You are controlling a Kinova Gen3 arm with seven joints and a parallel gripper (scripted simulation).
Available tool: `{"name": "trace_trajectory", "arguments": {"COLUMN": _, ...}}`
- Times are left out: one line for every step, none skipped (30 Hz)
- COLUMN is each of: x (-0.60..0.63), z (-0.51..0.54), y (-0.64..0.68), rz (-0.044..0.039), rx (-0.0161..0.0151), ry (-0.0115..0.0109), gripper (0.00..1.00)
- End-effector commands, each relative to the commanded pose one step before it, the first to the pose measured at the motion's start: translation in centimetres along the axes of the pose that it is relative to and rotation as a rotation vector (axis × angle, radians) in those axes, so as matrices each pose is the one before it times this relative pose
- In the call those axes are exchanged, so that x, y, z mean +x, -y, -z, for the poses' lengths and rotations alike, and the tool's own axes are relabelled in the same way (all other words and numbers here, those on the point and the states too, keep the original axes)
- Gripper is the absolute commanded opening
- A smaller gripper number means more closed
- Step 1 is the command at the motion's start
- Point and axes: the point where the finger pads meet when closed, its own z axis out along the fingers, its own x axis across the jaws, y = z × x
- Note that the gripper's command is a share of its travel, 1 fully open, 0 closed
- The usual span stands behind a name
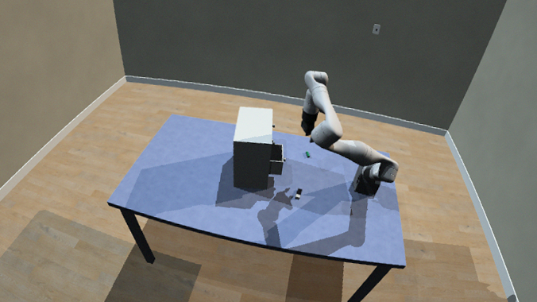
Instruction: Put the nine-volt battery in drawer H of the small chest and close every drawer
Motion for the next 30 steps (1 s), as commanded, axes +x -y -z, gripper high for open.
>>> {"name": "trace_trajectory", "arguments": {"x": -0.188, "z": 0.316, "y": 0.448, "rz": 0.06390, "rx": -0.00707, "ry": 0.01024, "gripper": 1.00}}
{"name": "trace_trajectory", "arguments": {"x": -0.018, "z": 0.007, "y": 0.086, "rz": 0.02099, "rx": -0.00042, "ry": 0.00022, "gripper": 1.00}}
{"name": "trace_trajectory", "arguments": {"x": -0.016, "z": 0.007, "y": 0.088, "rz": 0.02158, "rx": -0.00042, "ry": 0.00023, "gripper": 1.00}}
{"name": "trace_trajectory", "arguments": {"x": 0.000, "z": 0.000, "y": 0.000, "rz": 0.00000, "rx": 0.00000, "ry": 0.00000, "gripper": 1.00}}
{"name": "trace_trajectory", "arguments": {"x": 0.000, "z": 0.000, "y": 0.000, "rz": 0.00000, "rx": 0.00000, "ry": 0.00000, "gripper": 1.00}}
{"name": "trace_trajectory", "arguments": {"x": -0.014, "z": 0.007, "y": 0.089, "rz": 0.02216, "rx": -0.00042, "ry": 0.00023, "gripper": 1.00}}
{"name": "trace_trajectory", "arguments": {"x": -0.012, "z": 0.006, "y": 0.090, "rz": 0.02274, "rx": -0.00041, "ry": 0.00024, "gripper": 1.00}}
{"name": "trace_trajectory", "arguments": {"x": -0.009, "z": 0.006, "y": 0.091, "rz": 0.02331, "rx": -0.00041, "ry": 0.00025, "gripper": 1.00}}
{"name": "trace_trajectory", "arguments": {"x": -0.007, "z": 0.006, "y": 0.092, "rz": 0.02387, "rx": -0.00040, "ry": 0.00026, "gripper": 1.00}}
{"name": "trace_trajectory", "arguments": {"x": -0.004, "z": 0.006, "y": 0.093, "rz": 0.02442, "rx": -0.00039, "ry": 0.00026, "gripper": 1.00}}
{"name": "trace_trajectory", "arguments": {"x": -0.001, "z": 0.006, "y": 0.093, "rz": 0.02496, "rx": -0.00038, "ry": 0.00027, "gripper": 1.00}}
{"name": "trace_trajectory", "arguments": {"x": 0.002, "z": 0.005, "y": 0.093, "rz": 0.02549, "rx": -0.00037, "ry": 0.00027, "gripper": 1.00}}
{"name": "trace_trajectory", "arguments": {"x": 0.005, "z": 0.005, "y": 0.093, "rz": 0.02601, "rx": -0.00036, "ry": 0.00028, "gripper": 1.00}}
{"name": "trace_trajectory", "arguments": {"x": 0.008, "z": 0.005, "y": 0.093, "rz": 0.02652, "rx": -0.00035, "ry": 0.00028, "gripper": 1.00}}
{"name": "trace_trajectory", "arguments": {"x": 0.011, "z": 0.004, "y": 0.092, "rz": 0.02702, "rx": -0.00034, "ry": 0.00028, "gripper": 1.00}}
{"name": "trace_trajectory", "arguments": {"x": 0.014, "z": 0.004, "y": 0.091, "rz": 0.02751, "rx": -0.00032, "ry": 0.00028, "gripper": 1.00}}
{"name": "trace_trajectory", "arguments": {"x": 0.018, "z": 0.003, "y": 0.090, "rz": 0.02798, "rx": -0.00031, "ry": 0.00028, "gripper": 1.00}}
{"name": "trace_trajectory", "arguments": {"x": 0.021, "z": 0.003, "y": 0.089, "rz": 0.02844, "rx": -0.00029, "ry": 0.00028, "gripper": 1.00}}
{"name": "trace_trajectory", "arguments": {"x": 0.025, "z": 0.002, "y": 0.087, "rz": 0.02889, "rx": -0.00028, "ry": 0.00028, "gripper": 1.00}}
{"name": "trace_trajectory", "arguments": {"x": 0.028, "z": 0.002, "y": 0.085, "rz": 0.02933, "rx": -0.00026, "ry": 0.00027, "gripper": 1.00}}
{"name": "trace_trajectory", "arguments": {"x": 0.000, "z": 0.000, "y": 0.000, "rz": 0.00000, "rx": 0.00000, "ry": 0.00000, "gripper": 1.00}}
{"name": "trace_trajectory", "arguments": {"x": 0.000, "z": 0.000, "y": 0.000, "rz": 0.00000, "rx": 0.00000, "ry": 0.00000, "gripper": 1.00}}
{"name": "trace_trajectory", "arguments": {"x": 0.032, "z": 0.001, "y": 0.083, "rz": 0.02975, "rx": -0.00025, "ry": 0.00027, "gripper": 1.00}}
{"name": "trace_trajectory", "arguments": {"x": 0.036, "z": 0.001, "y": 0.080, "rz": 0.03016, "rx": -0.00023, "ry": 0.00026, "gripper": 1.00}}
{"name": "trace_trajectory", "arguments": {"x": 0.039, "z": 0.000, "y": 0.077, "rz": 0.03055, "rx": -0.00022, "ry": 0.00026, "gripper": 1.00}}
{"name": "trace_trajectory", "arguments": {"x": 0.043, "z": 0.000, "y": 0.074, "rz": 0.03093, "rx": -0.00020, "ry": 0.00025, "gripper": 1.00}}
{"name": "trace_trajectory", "arguments": {"x": 0.046, "z": -0.001, "y": 0.070, "rz": 0.03129, "rx": -0.00019, "ry": 0.00024, "gripper": 1.00}}
{"name": "trace_trajectory", "arguments": {"x": 0.049, "z": -0.001, "y": 0.066, "rz": 0.03163, "rx": -0.00017, "ry": 0.00023, "gripper": 1.00}}
{"name": "trace_trajectory", "arguments": {"x": 0.052, "z": -0.002, "y": 0.062, "rz": 0.03196, "rx": -0.00016, "ry": 0.00021, "gripper": 1.00}}
{"name": "trace_trajectory", "arguments": {"x": 0.055, "z": -0.003, "y": 0.058, "rz": 0.03228, "rx": -0.00015, "ry": 0.00020, "gripper": 1.00}}
